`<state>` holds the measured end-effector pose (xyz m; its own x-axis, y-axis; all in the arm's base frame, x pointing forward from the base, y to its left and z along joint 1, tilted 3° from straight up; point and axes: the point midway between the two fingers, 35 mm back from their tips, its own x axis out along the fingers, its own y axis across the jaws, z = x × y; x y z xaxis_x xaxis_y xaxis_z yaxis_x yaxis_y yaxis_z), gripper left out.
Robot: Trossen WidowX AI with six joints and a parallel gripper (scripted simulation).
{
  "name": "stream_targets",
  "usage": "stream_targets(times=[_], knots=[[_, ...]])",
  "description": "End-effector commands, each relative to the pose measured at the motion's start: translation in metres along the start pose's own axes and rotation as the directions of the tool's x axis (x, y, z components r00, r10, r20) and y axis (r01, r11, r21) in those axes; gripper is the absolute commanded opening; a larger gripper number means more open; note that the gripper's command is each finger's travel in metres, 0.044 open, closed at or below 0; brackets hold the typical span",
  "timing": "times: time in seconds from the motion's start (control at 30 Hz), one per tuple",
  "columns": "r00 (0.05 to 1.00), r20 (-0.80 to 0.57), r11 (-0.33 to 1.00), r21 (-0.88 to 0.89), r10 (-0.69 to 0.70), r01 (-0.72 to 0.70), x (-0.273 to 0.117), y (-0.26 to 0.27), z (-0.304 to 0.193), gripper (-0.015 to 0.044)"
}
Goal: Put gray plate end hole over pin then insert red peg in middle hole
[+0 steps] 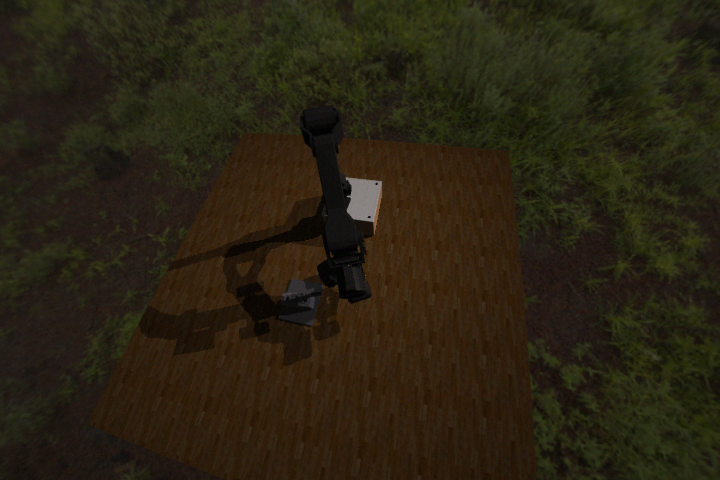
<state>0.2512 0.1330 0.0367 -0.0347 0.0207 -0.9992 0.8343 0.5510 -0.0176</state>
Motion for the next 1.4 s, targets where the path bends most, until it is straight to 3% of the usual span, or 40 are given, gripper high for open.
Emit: stream_targets(times=[0.0, 1.37], knots=[[1.0, 0.008, 1.0, 0.005, 0.007, -0.007, -0.001, 0.005, 0.011, 0.0], [1.0, 0.014, 1.0, 0.005, 0.013, -0.013, -0.004, 0.015, 0.127, 0.0]])
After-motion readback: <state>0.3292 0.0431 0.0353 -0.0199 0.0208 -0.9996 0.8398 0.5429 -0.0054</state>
